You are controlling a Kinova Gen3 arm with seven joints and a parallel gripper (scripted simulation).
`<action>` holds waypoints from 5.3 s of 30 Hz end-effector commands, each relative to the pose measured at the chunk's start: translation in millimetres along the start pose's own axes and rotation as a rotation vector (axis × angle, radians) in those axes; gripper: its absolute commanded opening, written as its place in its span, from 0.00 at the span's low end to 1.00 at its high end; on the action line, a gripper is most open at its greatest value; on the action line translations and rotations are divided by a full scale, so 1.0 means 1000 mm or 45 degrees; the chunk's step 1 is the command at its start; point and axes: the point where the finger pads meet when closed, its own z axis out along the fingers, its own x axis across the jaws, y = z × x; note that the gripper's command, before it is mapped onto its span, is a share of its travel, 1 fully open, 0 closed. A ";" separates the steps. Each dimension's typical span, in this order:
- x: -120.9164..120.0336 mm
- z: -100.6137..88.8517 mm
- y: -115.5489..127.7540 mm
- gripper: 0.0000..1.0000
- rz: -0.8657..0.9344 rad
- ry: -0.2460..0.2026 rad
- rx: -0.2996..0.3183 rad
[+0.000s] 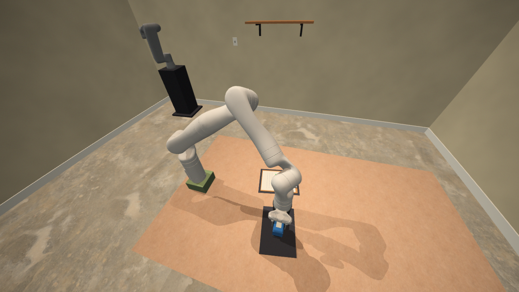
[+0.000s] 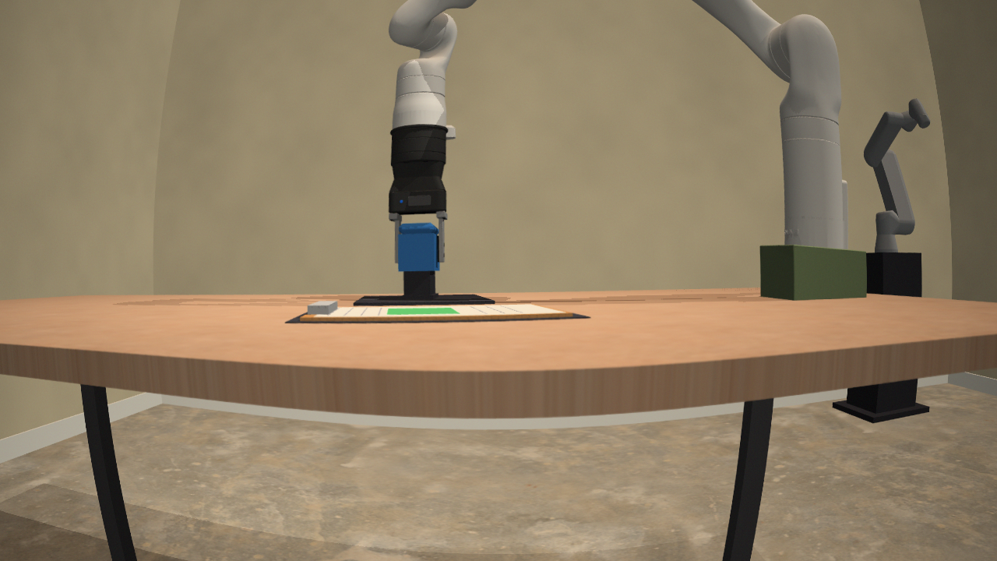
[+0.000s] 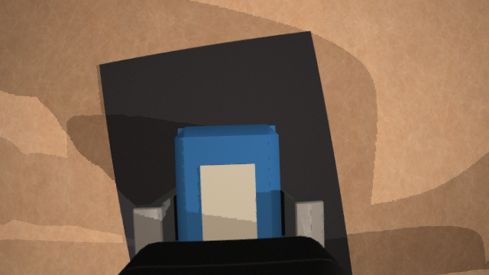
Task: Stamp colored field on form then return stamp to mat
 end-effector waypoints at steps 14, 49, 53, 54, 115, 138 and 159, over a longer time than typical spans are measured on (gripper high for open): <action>-0.001 -0.001 0.000 1.00 0.000 -0.003 0.000; -0.001 -0.001 0.000 0.62 0.000 -0.003 0.000; -0.001 -0.001 0.000 0.62 0.000 -0.003 0.000; -0.001 -0.001 0.000 0.62 0.000 -0.003 0.000; 0.033 -0.042 0.295 0.62 -0.187 -0.003 0.001; 0.033 -0.042 0.297 0.62 -0.187 -0.003 0.001; 0.033 -0.038 0.295 0.62 -0.187 -0.003 0.001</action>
